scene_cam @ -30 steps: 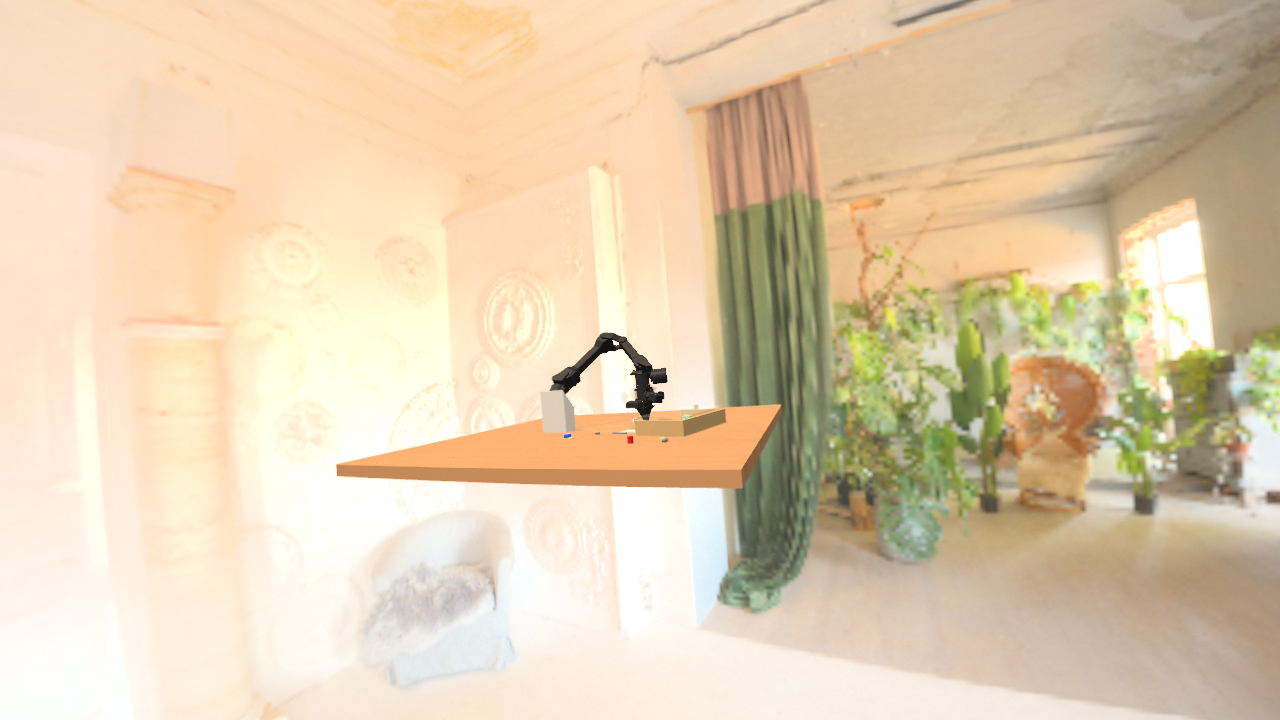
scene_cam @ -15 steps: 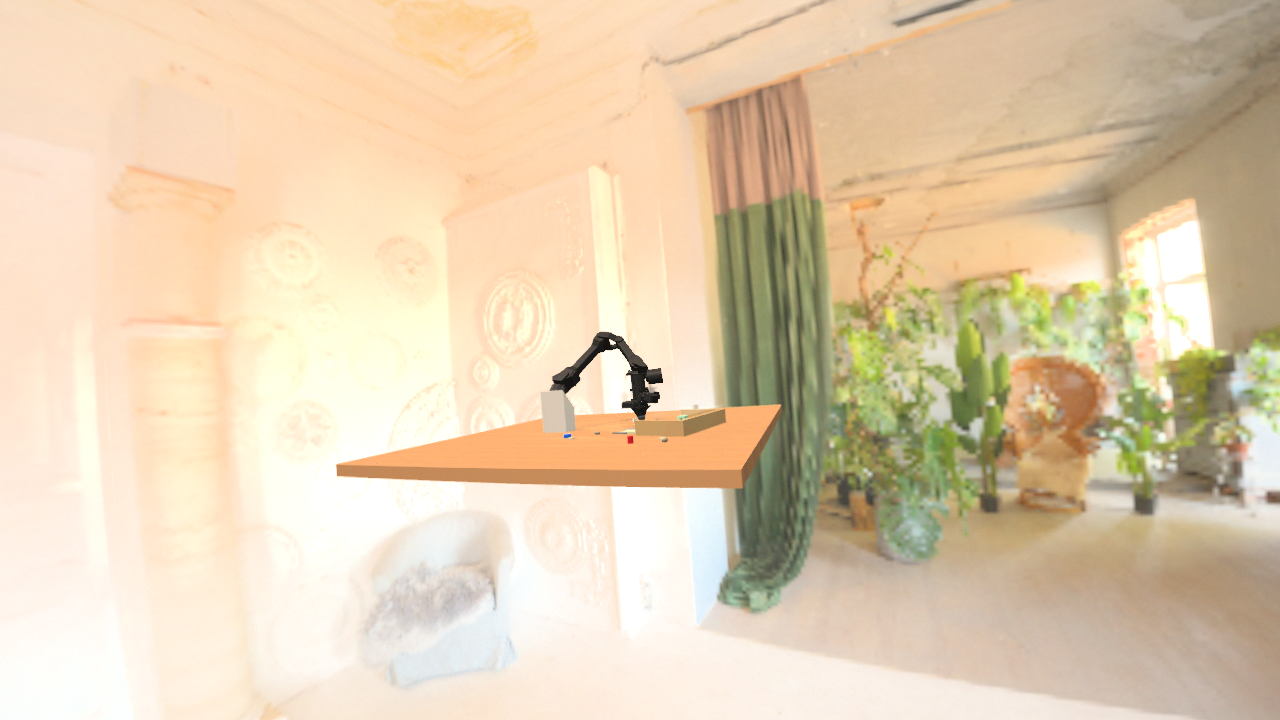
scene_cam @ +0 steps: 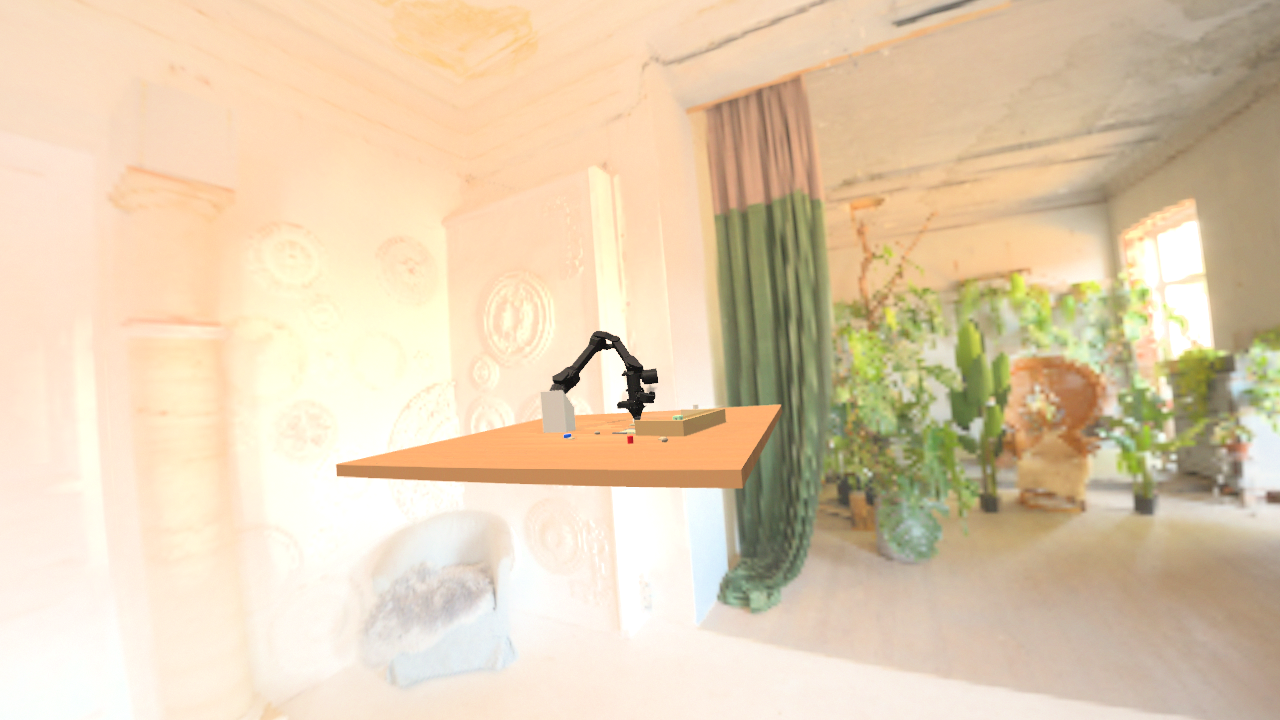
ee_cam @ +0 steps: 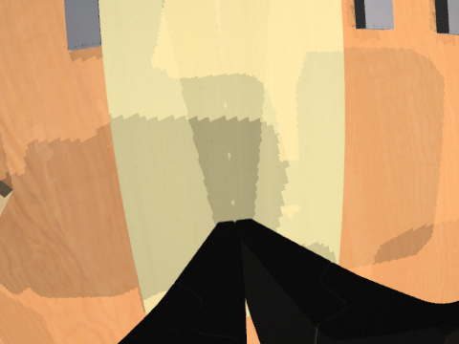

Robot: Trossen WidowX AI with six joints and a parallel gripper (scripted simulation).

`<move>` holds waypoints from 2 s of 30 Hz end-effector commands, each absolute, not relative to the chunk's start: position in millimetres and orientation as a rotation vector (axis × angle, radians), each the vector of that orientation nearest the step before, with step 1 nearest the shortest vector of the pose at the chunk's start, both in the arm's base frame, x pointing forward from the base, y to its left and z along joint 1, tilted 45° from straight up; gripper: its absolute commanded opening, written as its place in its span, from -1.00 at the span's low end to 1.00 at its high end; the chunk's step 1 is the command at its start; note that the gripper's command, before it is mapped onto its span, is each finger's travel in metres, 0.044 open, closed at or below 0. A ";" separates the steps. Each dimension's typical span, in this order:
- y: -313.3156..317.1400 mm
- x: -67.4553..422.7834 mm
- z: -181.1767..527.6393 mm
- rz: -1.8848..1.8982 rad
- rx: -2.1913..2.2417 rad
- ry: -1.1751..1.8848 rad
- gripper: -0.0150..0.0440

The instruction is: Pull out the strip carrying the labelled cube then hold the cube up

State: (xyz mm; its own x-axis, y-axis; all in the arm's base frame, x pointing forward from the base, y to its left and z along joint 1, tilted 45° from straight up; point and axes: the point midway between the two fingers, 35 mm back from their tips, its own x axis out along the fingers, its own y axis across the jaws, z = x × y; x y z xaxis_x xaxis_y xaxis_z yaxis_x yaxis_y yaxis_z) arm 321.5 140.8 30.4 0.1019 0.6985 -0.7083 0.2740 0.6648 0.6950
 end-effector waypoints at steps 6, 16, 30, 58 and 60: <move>149.4 302.4 29.1 0.384 0.849 1.504 -0.49; 153.0 288.4 31.0 0.384 0.850 1.505 -0.49; 158.2 268.6 33.7 0.384 0.850 1.506 -0.49; 163.2 249.4 36.4 0.384 0.851 1.507 -0.49; 163.2 249.4 36.4 0.384 0.851 1.507 -0.49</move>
